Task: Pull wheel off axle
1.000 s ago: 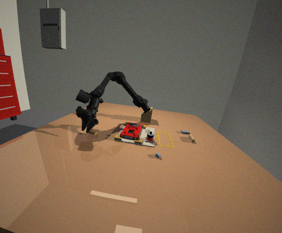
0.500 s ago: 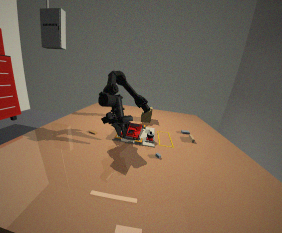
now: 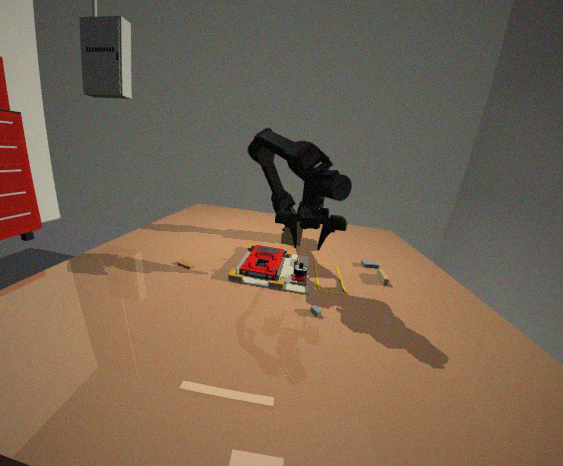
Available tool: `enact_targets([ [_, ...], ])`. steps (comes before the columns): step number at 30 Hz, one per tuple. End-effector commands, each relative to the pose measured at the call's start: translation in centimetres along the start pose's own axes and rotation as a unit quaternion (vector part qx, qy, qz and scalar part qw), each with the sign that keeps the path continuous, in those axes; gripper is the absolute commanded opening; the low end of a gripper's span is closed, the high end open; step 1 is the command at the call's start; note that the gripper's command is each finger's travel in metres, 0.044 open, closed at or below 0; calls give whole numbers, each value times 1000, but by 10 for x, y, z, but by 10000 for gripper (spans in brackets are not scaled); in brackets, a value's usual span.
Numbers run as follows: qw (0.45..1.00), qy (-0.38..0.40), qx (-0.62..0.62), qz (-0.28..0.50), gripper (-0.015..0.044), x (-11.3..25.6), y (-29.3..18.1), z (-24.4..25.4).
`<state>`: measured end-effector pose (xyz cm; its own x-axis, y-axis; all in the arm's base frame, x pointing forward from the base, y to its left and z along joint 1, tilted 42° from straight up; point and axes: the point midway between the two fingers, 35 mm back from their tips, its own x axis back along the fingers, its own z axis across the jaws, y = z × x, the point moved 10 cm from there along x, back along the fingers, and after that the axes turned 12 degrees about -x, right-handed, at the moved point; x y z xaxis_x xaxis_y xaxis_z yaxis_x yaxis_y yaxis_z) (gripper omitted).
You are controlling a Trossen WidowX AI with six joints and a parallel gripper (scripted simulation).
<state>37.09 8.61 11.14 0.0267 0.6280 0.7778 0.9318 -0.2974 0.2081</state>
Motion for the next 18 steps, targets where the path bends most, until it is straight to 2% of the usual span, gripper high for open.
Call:
enact_targets([
  [1,1000,-20,18,0,300,0,-2,2],
  [10,1000,-20,18,-1,300,-4,2,0],
  [18,1000,-20,18,-1,300,-54,3,-1],
])
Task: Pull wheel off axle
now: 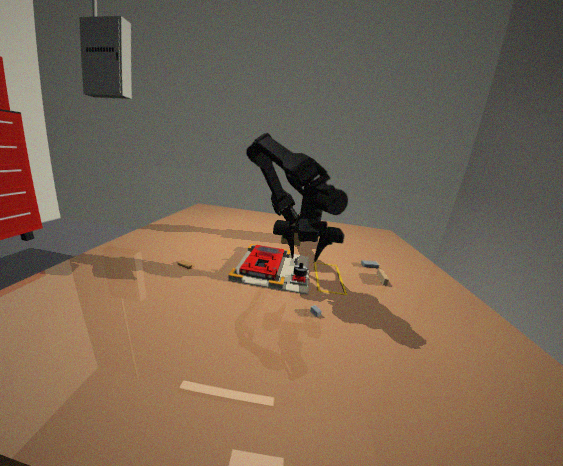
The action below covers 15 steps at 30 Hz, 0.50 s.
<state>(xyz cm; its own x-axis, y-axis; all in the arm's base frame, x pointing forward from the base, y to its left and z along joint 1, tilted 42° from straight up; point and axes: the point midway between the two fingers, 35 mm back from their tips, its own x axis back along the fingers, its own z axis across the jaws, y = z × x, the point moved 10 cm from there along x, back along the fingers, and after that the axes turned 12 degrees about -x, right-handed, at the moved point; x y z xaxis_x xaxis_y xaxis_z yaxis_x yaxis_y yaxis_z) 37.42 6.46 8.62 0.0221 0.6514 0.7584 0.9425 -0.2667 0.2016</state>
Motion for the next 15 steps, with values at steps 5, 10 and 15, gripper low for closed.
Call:
enact_targets([
  [5,1000,-7,3,6,300,-41,-4,-4],
  [10,1000,-7,0,10,221,-39,-4,-4],
  [15,1000,-7,0,10,168,-39,-4,-4],
])
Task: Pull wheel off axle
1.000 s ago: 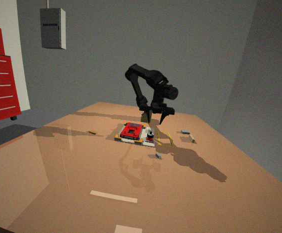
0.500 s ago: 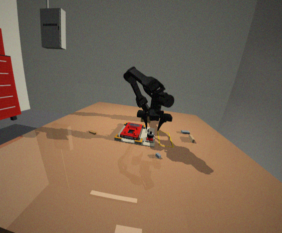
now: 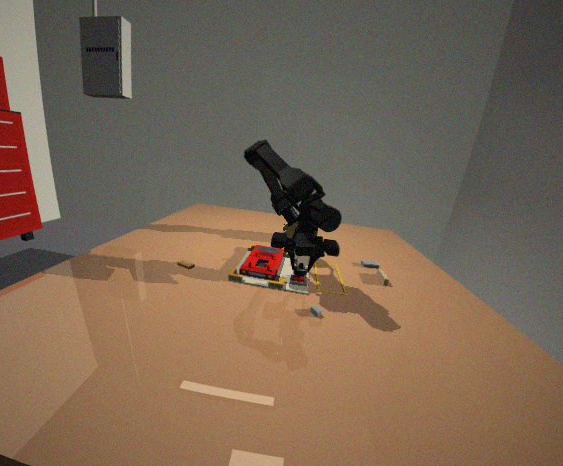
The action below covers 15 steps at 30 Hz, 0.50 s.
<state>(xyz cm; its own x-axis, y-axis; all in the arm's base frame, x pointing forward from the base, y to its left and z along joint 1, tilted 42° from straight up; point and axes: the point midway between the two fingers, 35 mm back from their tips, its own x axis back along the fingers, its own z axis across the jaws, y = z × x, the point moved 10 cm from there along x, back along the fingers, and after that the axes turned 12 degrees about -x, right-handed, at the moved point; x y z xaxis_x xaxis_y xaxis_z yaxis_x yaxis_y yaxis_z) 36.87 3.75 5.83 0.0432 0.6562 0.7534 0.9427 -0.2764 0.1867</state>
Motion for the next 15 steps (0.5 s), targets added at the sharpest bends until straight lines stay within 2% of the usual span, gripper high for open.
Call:
enact_targets([
  [1,1000,-1,-1,1,162,0,0,-1],
  [4,1000,-1,-1,1,142,0,0,-1],
  [9,1000,-1,-1,1,10,0,0,0],
  [15,1000,-1,-1,1,0,2,0,0],
])
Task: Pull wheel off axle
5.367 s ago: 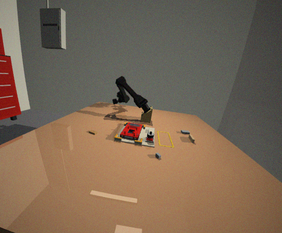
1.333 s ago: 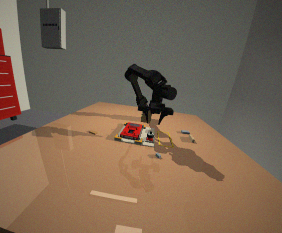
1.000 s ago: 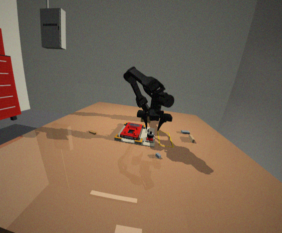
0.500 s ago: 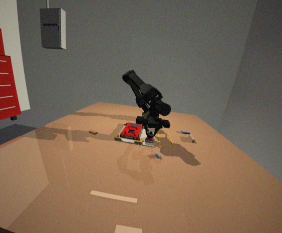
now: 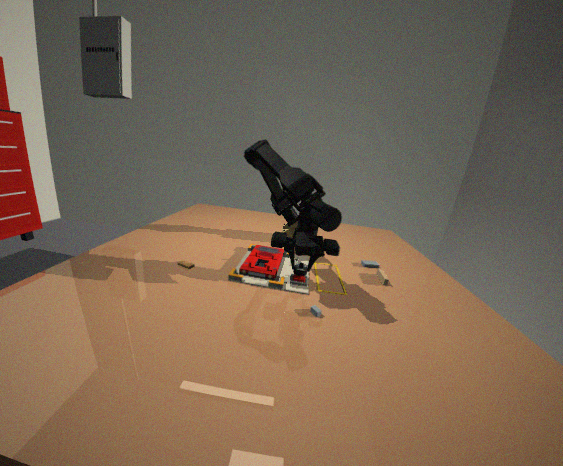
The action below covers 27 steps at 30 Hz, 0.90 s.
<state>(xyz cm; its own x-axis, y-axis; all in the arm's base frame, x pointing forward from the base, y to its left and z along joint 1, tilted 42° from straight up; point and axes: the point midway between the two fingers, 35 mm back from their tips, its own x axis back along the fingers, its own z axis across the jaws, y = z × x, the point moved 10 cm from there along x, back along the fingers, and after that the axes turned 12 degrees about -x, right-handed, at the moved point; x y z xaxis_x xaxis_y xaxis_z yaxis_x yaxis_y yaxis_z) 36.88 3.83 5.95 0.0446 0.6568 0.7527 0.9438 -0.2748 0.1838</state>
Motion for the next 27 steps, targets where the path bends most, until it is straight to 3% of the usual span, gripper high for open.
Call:
enact_targets([
  [1,1000,0,-2,1,0,1,0,0],
  [27,1000,0,-2,0,0,10,0,0],
])
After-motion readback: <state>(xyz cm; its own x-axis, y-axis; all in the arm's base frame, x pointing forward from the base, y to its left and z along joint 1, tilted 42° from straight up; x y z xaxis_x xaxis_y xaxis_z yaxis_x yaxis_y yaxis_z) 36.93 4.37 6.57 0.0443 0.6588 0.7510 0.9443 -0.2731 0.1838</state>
